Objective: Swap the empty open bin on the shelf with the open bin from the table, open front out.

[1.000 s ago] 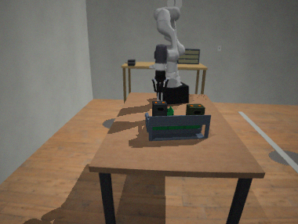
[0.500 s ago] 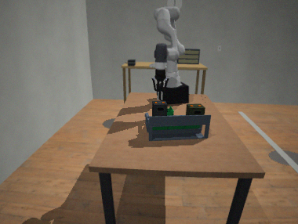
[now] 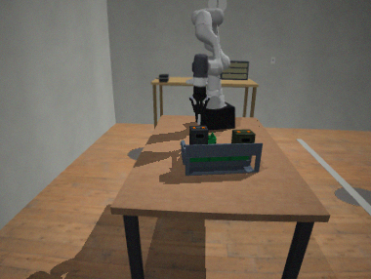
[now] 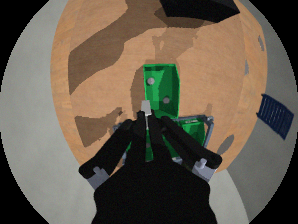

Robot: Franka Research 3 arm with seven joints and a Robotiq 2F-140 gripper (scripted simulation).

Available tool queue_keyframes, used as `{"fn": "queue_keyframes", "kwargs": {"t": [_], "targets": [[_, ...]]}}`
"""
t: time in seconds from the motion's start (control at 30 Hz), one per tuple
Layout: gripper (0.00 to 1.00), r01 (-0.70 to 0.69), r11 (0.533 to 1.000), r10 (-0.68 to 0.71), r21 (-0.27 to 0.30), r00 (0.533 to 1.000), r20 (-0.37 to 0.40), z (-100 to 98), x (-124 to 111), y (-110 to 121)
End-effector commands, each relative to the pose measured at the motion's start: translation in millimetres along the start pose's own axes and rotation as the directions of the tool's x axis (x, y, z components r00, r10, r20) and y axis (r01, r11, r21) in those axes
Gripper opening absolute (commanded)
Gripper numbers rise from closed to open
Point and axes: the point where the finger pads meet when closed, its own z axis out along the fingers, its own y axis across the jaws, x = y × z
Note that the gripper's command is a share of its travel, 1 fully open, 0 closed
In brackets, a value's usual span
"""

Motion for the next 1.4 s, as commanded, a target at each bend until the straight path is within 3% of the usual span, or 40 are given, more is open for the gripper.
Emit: {"fn": "queue_keyframes", "kwargs": {"t": [0.0,0.57,0.8,0.9,1.03,1.1,1.13,1.37], "targets": [[0.00,-0.005,1.000,0.005,0.000,1.000,-0.004,0.0,1.5,0.5],[0.00,0.001,1.000,-0.001,0.000,1.000,-0.004,0.1,1.2,0.7],[0.00,0.187,0.982,-0.187,0.001,0.982,-0.005,0.7,-5.2,5.0],[0.00,0.371,0.929,-0.371,0.002,0.929,-0.007,1.4,-11.8,9.8],[0.00,0.498,0.867,-0.498,0.014,0.867,-0.013,2.9,-24.4,19.9],[0.00,0.498,0.867,-0.498,0.014,0.867,-0.013,2.9,-24.4,19.9],[0.00,0.578,0.816,-0.577,0.019,0.816,-0.017,3.4,-28.2,23.1],[0.00,0.760,0.648,-0.759,0.045,0.649,-0.040,8.1,-58.9,53.8]]}}
